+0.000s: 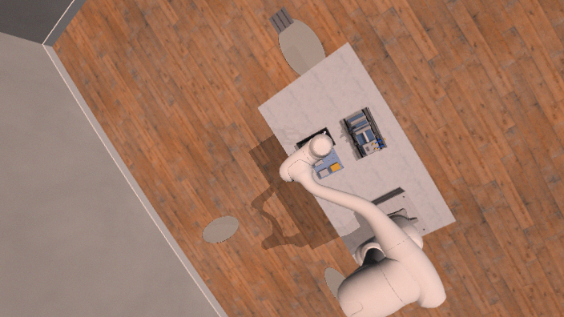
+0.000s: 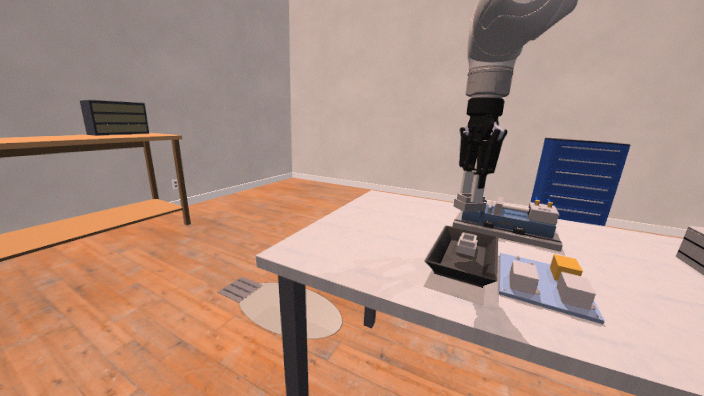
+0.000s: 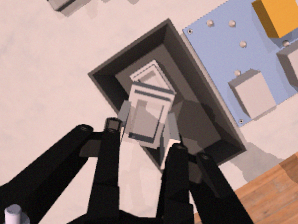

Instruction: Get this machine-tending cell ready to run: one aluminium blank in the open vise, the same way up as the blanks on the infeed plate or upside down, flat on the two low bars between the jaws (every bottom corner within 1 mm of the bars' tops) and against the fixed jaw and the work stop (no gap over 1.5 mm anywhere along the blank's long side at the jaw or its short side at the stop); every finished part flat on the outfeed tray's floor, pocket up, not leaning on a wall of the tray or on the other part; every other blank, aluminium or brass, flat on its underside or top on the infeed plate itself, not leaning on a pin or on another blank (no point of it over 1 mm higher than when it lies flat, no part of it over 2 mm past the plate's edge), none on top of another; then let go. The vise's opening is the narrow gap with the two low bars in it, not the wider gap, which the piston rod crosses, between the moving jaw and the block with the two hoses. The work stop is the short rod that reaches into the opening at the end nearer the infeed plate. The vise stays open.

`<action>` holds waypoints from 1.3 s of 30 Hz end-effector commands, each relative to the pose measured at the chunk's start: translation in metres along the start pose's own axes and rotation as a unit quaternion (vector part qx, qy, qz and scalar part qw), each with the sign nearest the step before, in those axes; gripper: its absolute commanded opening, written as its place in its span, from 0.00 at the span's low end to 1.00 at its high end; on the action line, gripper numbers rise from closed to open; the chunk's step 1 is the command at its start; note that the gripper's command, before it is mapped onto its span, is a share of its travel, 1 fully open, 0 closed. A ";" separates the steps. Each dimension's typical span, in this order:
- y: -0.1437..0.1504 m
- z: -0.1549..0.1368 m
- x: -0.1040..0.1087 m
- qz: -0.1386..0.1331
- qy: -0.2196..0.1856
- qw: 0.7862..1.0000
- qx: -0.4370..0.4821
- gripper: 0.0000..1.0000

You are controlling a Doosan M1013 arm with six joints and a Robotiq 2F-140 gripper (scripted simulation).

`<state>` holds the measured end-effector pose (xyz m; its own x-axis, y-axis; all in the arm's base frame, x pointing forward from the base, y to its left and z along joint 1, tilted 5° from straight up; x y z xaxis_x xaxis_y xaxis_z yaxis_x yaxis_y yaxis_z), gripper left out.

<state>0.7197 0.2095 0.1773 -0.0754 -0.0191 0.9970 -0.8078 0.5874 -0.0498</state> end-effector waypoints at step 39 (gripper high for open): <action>0.072 -0.069 0.002 0.001 0.000 0.917 0.399 0.00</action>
<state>0.7022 0.3073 0.1793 -0.0775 -0.0185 0.9968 -0.9783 -0.1913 -0.0796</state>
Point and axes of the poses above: the point where the finger pads meet when closed, its own x axis back along the fingers, its own y axis across the jaws, z = x × y, the point moved 4 cm from there along x, back along the fingers, and after that the axes turned 9 degrees about x, right-handed, at the moved point
